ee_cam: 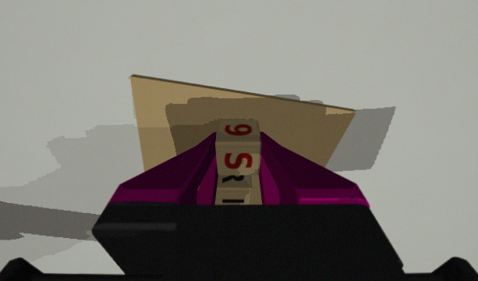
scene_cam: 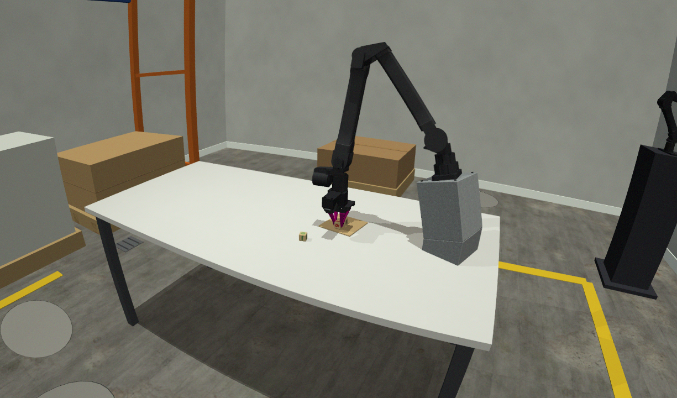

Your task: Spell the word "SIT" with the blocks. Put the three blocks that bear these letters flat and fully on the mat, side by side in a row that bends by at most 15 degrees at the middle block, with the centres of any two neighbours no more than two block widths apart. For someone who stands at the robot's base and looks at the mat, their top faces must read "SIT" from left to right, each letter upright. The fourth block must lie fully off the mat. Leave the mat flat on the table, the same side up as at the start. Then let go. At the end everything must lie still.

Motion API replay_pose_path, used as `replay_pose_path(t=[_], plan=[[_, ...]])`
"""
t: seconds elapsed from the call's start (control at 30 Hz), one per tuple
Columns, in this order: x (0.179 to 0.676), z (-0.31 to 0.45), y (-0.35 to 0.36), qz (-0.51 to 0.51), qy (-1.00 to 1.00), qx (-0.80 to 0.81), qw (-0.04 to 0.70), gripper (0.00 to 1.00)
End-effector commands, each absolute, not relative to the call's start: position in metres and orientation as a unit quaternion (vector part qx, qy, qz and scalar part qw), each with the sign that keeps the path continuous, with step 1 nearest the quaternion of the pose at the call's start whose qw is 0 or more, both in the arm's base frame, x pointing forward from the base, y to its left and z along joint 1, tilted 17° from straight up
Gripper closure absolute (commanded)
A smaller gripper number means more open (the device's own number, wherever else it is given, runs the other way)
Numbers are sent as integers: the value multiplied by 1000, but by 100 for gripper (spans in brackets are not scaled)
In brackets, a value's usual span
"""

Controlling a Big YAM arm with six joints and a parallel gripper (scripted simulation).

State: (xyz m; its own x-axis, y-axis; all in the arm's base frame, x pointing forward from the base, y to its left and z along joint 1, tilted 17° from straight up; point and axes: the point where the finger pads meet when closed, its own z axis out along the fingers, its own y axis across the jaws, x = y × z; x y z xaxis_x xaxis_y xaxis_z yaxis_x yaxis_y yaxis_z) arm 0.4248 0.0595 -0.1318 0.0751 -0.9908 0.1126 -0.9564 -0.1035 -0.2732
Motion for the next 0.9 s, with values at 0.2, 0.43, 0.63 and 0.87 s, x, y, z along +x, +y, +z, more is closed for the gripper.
replay_pose_path(t=[0.2, 0.43, 0.63, 0.87], plan=[[424, -138, 54, -134, 666, -731, 64, 78], [420, -139, 54, -132, 666, -732, 62, 78], [421, -139, 54, -134, 665, -732, 64, 78], [422, -139, 54, -134, 666, -731, 64, 78]])
